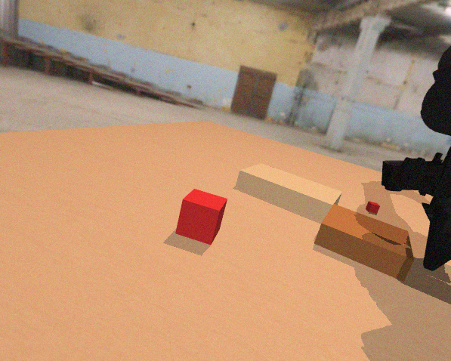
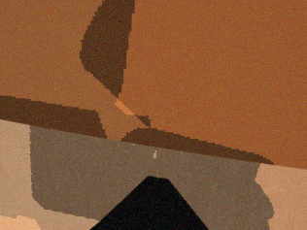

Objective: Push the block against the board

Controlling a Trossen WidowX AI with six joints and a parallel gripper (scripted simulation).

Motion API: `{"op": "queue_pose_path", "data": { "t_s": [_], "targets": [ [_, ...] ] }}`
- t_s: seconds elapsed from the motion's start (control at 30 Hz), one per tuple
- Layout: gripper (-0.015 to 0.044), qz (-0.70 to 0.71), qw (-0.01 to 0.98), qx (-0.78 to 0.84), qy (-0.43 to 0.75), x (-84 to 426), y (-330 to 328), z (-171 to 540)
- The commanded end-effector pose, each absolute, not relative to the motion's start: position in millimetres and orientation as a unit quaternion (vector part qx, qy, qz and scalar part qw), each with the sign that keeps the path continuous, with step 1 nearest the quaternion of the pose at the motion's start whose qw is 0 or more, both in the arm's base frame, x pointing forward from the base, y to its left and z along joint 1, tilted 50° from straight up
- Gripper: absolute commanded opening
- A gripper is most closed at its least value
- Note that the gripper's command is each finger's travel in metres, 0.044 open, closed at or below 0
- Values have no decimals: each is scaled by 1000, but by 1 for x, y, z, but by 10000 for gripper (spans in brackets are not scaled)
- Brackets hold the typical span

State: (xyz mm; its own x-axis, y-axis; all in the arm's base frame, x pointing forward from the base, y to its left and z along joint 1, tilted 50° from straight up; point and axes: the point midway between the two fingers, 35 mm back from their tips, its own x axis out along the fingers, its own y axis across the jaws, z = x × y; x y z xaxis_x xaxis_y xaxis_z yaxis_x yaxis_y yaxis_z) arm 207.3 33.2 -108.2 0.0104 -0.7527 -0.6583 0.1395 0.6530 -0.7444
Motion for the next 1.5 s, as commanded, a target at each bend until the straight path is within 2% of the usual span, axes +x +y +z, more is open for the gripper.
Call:
{"op": "queue_pose_path", "data": {
  "t_s": [0.0, 1.47],
  "targets": [
    [0, -335, 666, -251, 618, 210, 32, -109],
    [0, -333, 667, -250, 618, 246, 34, -107]
  ]
}}
